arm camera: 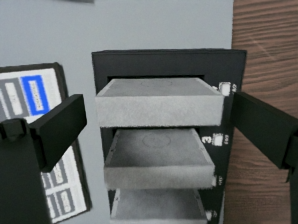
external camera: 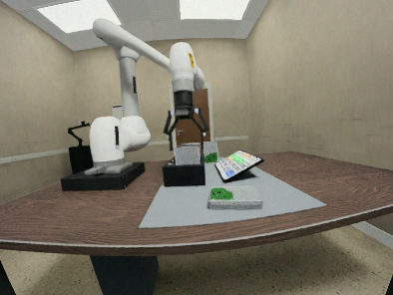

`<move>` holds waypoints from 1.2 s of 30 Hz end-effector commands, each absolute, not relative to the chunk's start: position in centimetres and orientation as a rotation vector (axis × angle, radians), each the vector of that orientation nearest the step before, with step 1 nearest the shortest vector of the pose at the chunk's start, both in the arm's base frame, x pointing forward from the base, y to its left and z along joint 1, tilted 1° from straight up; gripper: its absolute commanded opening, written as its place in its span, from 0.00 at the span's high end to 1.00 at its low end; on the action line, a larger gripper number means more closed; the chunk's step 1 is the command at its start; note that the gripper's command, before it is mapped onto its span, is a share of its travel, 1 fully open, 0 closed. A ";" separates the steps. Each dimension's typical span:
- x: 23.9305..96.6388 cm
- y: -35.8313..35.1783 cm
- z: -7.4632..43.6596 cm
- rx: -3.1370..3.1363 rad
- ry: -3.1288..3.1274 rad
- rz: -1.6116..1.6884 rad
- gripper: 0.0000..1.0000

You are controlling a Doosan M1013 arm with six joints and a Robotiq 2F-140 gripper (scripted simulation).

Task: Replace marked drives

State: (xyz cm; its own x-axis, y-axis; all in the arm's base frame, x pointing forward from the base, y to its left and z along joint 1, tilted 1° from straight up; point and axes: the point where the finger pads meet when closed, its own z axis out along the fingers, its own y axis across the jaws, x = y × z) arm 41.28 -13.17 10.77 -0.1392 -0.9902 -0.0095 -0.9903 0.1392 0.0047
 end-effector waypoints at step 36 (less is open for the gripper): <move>41.3 -13.2 17.4 -2.058 2.368 0.015 0.90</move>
